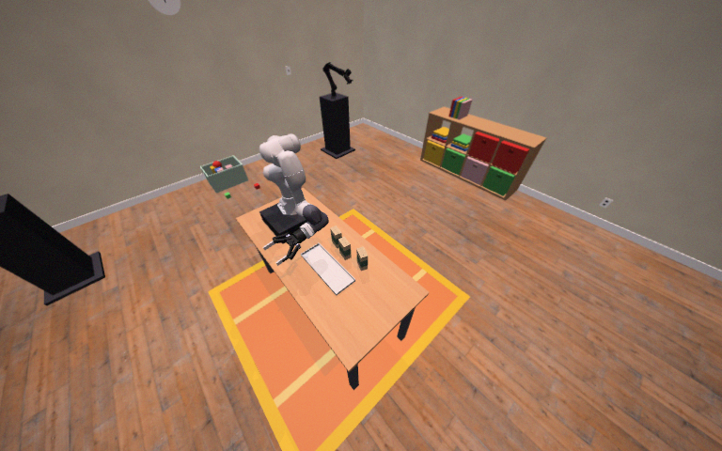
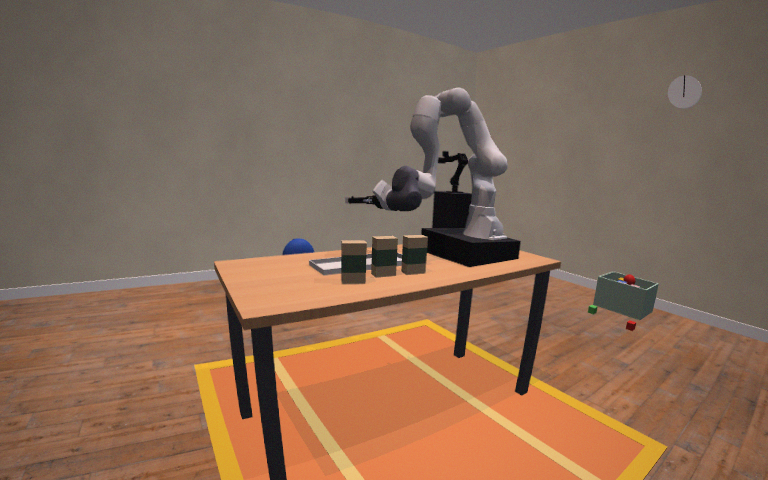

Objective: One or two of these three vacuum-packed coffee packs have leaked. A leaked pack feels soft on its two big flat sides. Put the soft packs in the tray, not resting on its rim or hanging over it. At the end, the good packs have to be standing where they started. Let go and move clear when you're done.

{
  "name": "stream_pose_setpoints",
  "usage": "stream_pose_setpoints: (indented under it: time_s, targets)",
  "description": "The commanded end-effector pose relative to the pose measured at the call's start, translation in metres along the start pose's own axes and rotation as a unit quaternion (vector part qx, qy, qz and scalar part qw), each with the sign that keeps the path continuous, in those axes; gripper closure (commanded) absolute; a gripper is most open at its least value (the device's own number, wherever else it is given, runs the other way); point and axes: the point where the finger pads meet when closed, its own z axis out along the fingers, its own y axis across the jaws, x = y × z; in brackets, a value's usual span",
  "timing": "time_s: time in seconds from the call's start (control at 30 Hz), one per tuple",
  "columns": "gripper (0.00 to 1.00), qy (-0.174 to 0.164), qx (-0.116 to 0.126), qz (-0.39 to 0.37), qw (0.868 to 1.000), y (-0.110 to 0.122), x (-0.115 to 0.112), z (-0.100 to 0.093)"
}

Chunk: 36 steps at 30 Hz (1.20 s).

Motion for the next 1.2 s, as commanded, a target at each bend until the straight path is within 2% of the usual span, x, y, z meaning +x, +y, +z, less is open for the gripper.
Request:
stream_pose_setpoints:
  time_s: [0.0, 0.63, 0.77, 0.87, 0.9, 0.93, 1.1, 1.13, 1.17]
  targets:
    - [0.0, 0.0, 0.0, 0.0, 1.0, 0.0, 0.0, 0.0]
    - [0.0, 0.0, -0.002, -0.001, 1.0, 0.0, 0.001, 0.0]
    - [0.0, -0.003, -0.027, -0.013, 1.0, 0.001, 0.014, 0.0]
    - [0.0, -0.018, -0.069, -0.034, 0.997, 0.003, 0.033, -0.003]
    - [0.0, -0.018, -0.069, -0.034, 0.997, 0.003, 0.033, -0.003]
    - [0.0, -0.028, -0.087, -0.043, 0.995, 0.004, 0.041, -0.006]
    - [0.0, -0.028, -0.087, -0.043, 0.995, 0.004, 0.041, -0.006]
    - [0.0, -0.041, -0.106, -0.054, 0.992, 0.005, 0.05, -0.011]
    - [0.0, -0.041, -0.106, -0.054, 0.992, 0.005, 0.05, -0.011]
